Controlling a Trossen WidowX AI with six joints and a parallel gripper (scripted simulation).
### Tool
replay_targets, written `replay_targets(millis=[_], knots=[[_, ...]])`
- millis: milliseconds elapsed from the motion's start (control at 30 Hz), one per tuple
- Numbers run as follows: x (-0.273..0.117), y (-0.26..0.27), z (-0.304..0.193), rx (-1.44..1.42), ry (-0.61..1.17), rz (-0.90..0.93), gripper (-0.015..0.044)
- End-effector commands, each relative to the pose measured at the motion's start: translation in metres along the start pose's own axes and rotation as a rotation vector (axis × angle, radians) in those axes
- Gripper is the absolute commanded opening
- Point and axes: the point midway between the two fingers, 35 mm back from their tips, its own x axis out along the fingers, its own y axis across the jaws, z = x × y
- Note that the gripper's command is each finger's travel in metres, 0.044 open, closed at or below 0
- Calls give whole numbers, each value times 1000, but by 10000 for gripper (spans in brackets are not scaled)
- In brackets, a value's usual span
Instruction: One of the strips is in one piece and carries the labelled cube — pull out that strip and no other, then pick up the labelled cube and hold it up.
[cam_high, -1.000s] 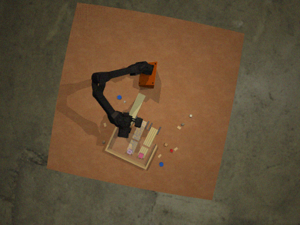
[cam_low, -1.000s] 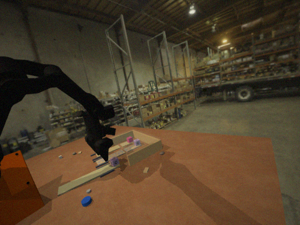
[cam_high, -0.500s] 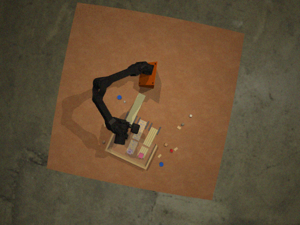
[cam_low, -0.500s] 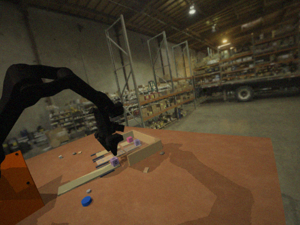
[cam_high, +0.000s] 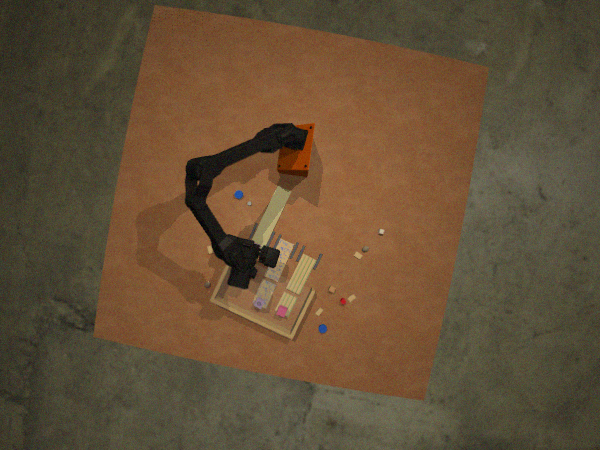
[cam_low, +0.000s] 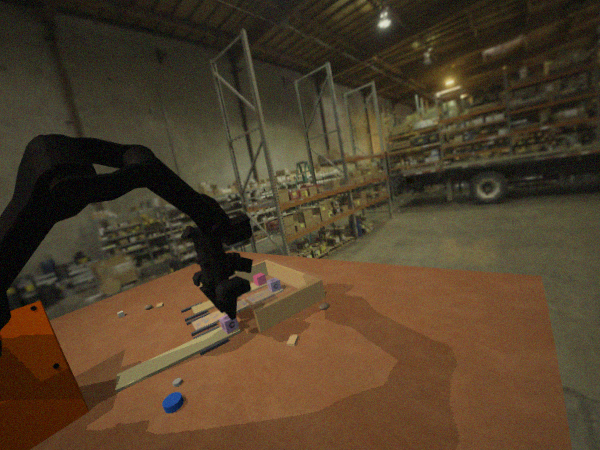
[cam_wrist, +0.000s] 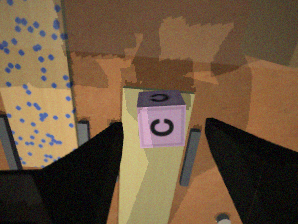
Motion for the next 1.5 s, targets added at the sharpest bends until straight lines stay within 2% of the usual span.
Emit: replay_targets(millis=[0, 567, 667, 967, 1100, 1467], knots=[[7, 2, -2, -10, 5, -1, 250], [29, 1, -3, -10, 5, -3, 250], [27, -1, -2, -1, 3, -6, 171], [27, -1, -2, -1, 3, -6, 111], [25, -1, -5, -2, 4, -6, 6], [-9, 6, -51, -10, 7, -1, 0]])
